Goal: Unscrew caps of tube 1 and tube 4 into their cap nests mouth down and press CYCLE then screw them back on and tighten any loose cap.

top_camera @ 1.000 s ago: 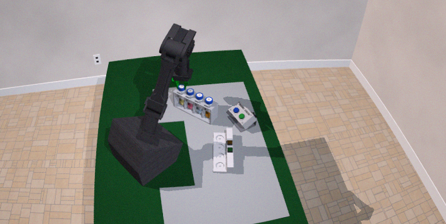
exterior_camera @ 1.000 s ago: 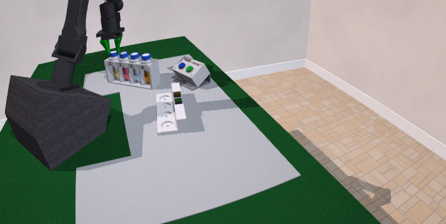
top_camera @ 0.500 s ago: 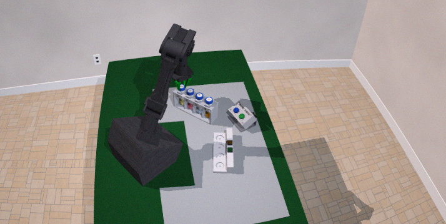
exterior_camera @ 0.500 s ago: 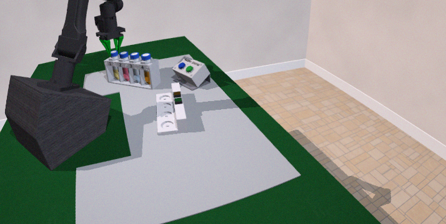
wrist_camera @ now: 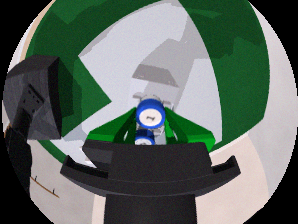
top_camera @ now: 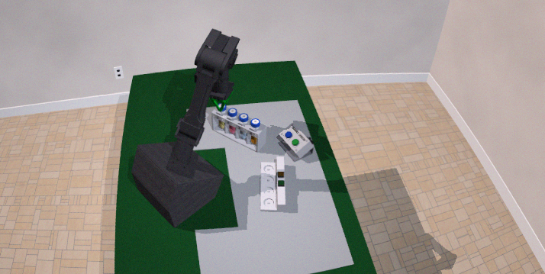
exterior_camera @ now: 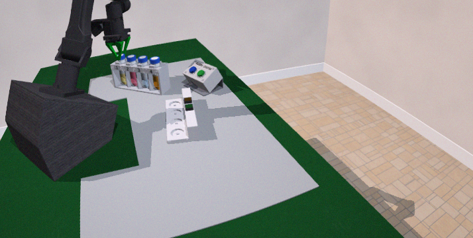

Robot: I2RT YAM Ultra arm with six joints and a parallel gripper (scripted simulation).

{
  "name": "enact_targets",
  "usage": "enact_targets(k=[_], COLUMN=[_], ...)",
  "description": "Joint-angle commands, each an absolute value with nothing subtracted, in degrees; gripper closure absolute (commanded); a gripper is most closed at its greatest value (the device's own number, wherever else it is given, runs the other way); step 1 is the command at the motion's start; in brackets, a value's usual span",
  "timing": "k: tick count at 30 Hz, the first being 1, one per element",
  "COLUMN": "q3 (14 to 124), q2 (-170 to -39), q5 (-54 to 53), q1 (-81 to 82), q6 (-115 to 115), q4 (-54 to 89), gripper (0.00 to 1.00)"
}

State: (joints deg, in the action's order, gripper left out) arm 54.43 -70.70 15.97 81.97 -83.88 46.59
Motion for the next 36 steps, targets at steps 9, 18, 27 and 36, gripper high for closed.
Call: enact_targets(k=[9, 18, 27, 36], q3=[54.7, 54.7, 54.7, 54.7], q2=[-70.4, -70.4, -70.4, -70.4], q5=[16.0, 16.0, 15.9, 15.9], q1=[82.1, 82.1, 82.0, 82.0], q6=[-100.0, -100.0, -85.7, -57.1], q4=[46.5, 46.5, 46.5, 46.5], gripper=[1.00, 0.51, 0.51, 0.51])
